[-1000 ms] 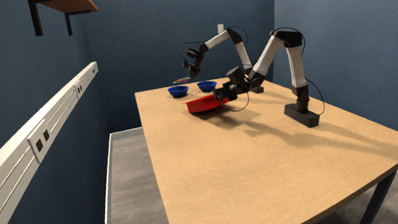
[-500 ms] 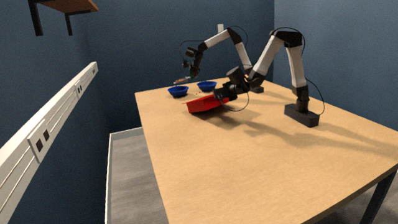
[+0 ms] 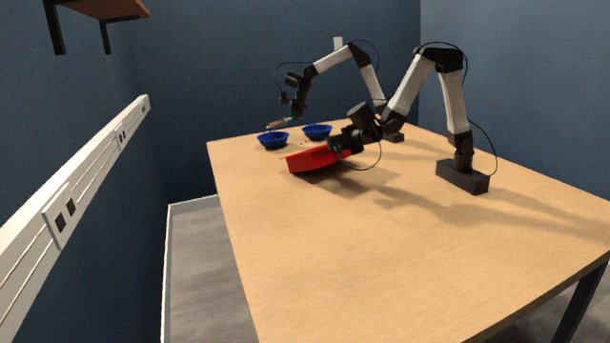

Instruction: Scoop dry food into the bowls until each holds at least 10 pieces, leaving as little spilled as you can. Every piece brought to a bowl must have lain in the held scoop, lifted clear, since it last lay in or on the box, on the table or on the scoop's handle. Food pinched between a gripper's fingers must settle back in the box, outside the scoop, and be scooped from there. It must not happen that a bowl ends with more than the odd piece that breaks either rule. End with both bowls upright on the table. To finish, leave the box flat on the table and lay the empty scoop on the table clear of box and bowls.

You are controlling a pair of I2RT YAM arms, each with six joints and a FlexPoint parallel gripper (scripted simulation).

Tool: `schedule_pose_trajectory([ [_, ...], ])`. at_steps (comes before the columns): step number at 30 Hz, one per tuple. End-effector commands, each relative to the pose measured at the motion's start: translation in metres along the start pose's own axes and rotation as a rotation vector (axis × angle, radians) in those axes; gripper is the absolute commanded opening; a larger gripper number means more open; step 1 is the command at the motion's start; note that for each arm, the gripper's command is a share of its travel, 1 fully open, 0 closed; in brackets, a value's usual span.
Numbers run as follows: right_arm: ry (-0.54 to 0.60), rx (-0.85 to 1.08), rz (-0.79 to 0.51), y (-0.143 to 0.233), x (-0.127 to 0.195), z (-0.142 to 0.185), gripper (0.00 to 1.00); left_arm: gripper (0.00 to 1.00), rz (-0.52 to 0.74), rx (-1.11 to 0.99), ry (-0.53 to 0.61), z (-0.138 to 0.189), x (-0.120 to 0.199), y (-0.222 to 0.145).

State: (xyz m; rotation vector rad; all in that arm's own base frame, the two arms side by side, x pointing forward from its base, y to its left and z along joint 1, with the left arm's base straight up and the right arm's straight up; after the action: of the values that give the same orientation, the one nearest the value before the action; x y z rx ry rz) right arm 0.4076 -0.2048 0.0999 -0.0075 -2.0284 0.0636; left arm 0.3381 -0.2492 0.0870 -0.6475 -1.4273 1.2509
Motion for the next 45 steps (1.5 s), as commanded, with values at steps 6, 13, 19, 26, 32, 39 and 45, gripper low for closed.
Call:
schedule_pose_trajectory([
  [6, 0.005, 0.004, 0.002, 0.0, -0.003, 0.0, 0.0, 0.0, 0.02, -0.037, 0.019, 0.002, -0.001, -0.005],
  [13, -0.009, 0.003, 0.011, -0.003, -0.001, -0.003, 0.0, 0.0, 0.02, -0.037, 0.019, 0.002, -0.001, -0.005],
  [19, 0.008, 0.062, 0.028, -0.009, 0.01, -0.01, 0.0, 0.0, 0.02, -0.037, 0.019, 0.002, -0.001, -0.005],
  [26, 0.047, 0.143, 0.026, -0.014, 0.007, -0.014, 0.0, 0.0, 0.02, -0.037, 0.019, 0.002, -0.001, -0.005],
  [32, 0.072, 0.213, 0.031, -0.017, 0.01, -0.02, 0.0, 0.0, 0.02, -0.037, 0.019, 0.002, -0.001, -0.005],
  [39, 0.097, 0.275, 0.036, -0.023, 0.012, -0.023, 0.0, 0.0, 0.02, -0.037, 0.019, 0.002, -0.001, -0.005],
  [45, 0.127, 0.356, 0.041, -0.026, 0.016, -0.029, 0.0, 0.0, 0.02, -0.037, 0.019, 0.002, -0.001, -0.005],
])
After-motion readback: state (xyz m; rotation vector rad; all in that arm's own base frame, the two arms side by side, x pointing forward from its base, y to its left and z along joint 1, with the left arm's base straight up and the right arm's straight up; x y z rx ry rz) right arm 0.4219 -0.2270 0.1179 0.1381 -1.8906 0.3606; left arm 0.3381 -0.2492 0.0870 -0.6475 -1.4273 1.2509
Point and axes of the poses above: on each arm, the point where the finger pads meet when closed, its own x axis back along the fingers, its own y axis across the jaws, z = x × y, the point moved 1 cm from there along x, back along the fingers, and after that the axes turned 8 degrees about x, right-handed, at the moved point
